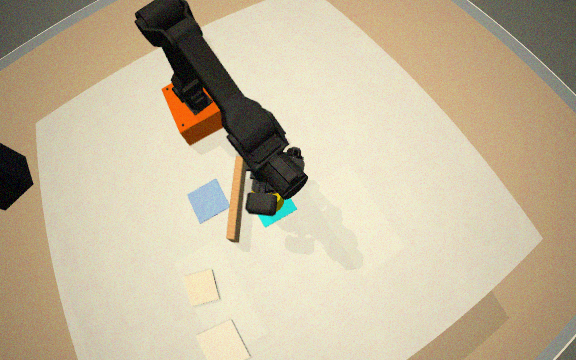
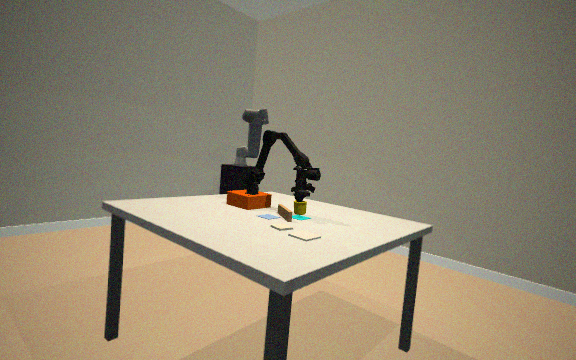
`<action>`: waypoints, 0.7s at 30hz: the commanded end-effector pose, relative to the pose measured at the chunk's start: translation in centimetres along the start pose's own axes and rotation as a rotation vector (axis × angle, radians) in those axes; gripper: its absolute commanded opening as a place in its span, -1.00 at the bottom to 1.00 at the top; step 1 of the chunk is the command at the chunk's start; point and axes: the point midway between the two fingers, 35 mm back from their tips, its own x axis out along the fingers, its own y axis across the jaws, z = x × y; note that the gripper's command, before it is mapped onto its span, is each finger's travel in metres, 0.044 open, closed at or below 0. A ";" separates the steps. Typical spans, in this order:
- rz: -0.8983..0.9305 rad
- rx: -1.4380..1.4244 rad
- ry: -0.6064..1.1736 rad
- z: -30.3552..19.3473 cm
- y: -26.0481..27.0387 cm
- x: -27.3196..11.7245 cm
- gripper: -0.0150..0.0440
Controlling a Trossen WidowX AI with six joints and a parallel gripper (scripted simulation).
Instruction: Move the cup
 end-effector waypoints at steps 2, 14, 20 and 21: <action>0.007 0.005 0.012 -0.3 0.2 1.3 -0.49; 0.005 0.000 0.006 -0.2 0.2 1.2 -0.49; 0.005 0.000 0.006 -0.2 0.2 1.2 -0.49; 0.005 0.000 0.006 -0.2 0.2 1.2 -0.49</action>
